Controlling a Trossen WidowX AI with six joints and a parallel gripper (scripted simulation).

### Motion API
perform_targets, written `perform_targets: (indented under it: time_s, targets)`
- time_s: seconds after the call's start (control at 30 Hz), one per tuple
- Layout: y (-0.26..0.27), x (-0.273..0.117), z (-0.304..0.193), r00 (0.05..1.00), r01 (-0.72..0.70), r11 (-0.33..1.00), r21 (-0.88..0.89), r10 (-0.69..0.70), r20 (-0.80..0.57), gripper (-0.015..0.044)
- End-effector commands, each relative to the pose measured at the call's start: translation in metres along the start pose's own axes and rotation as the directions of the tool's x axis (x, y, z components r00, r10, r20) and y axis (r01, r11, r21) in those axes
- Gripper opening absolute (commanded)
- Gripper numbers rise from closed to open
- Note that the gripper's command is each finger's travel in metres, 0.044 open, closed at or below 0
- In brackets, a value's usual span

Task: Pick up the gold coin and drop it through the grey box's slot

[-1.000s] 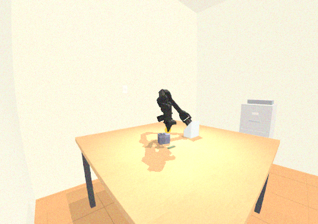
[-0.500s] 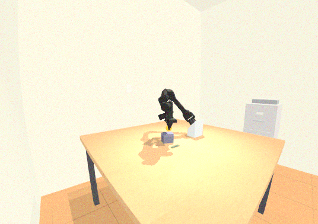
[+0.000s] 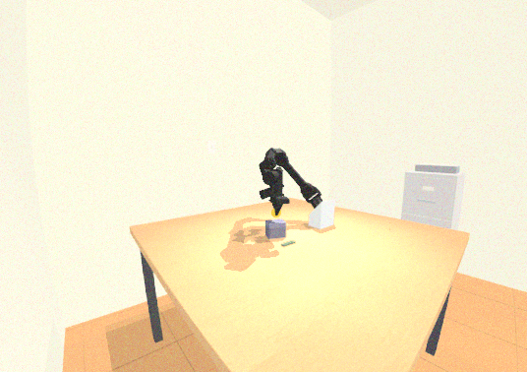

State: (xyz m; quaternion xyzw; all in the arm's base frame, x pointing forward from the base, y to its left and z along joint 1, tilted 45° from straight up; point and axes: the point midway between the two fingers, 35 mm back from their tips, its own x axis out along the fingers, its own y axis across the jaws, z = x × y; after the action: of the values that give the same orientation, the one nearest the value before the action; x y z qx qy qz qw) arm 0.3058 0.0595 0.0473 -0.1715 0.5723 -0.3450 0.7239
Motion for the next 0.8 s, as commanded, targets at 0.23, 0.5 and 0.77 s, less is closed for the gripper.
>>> perform_targets:
  time_s: [0.23,0.5,0.77]
  targets:
    - [-0.0022,0.0002,-0.0001,1.000,0.000,1.000,-0.002,0.000,-0.001,0.0000]
    - [-0.0061,-0.0008,0.0011,1.000,0.000,1.000,-0.011,0.000,-0.001,0.0000]
    - [-0.0043,0.0002,0.0001,1.000,0.000,1.000,-0.005,0.000,-0.003,0.0000]
